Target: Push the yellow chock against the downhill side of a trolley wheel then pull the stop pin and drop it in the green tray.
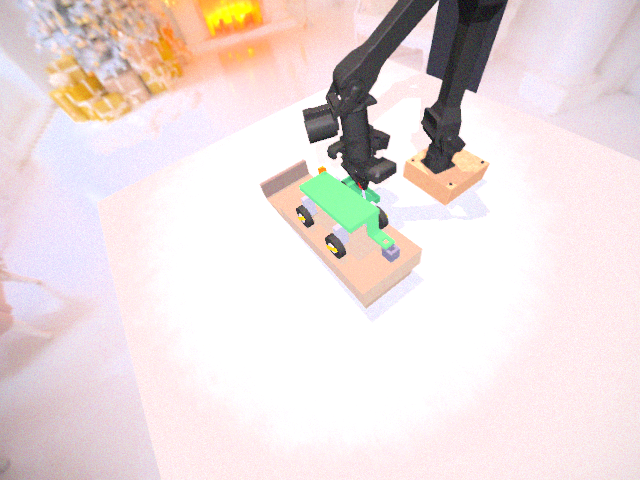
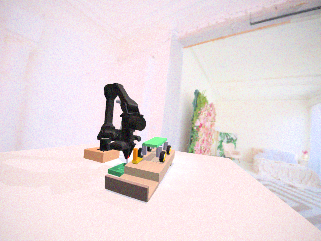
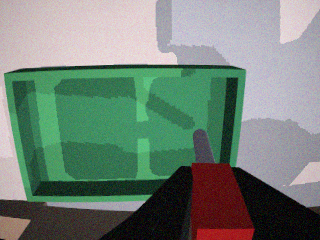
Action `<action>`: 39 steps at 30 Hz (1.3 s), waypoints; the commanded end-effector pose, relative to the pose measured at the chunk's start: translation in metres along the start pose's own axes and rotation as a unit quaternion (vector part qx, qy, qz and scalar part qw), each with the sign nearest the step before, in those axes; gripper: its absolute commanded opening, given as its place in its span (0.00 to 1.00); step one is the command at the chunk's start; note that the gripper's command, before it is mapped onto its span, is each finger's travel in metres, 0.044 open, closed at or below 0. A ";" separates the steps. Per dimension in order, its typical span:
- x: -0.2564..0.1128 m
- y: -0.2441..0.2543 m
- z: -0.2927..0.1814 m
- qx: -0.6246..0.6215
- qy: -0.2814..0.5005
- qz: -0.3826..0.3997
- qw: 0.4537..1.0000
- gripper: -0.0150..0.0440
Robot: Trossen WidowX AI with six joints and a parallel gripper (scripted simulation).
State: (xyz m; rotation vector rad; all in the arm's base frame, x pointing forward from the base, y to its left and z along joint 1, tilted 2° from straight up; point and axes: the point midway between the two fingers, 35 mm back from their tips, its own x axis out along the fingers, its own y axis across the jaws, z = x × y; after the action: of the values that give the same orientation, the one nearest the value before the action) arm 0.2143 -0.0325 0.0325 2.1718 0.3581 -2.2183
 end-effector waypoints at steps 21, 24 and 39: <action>0.005 0.012 0.002 0.002 -0.001 -0.003 1.000 0.58; 0.005 0.014 0.002 0.002 -0.001 -0.003 1.000 0.58; 0.008 0.022 0.003 0.002 -0.001 -0.002 1.000 0.58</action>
State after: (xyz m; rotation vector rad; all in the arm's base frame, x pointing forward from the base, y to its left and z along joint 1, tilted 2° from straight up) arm 0.2142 -0.0511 0.0226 2.1762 0.3590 -2.2265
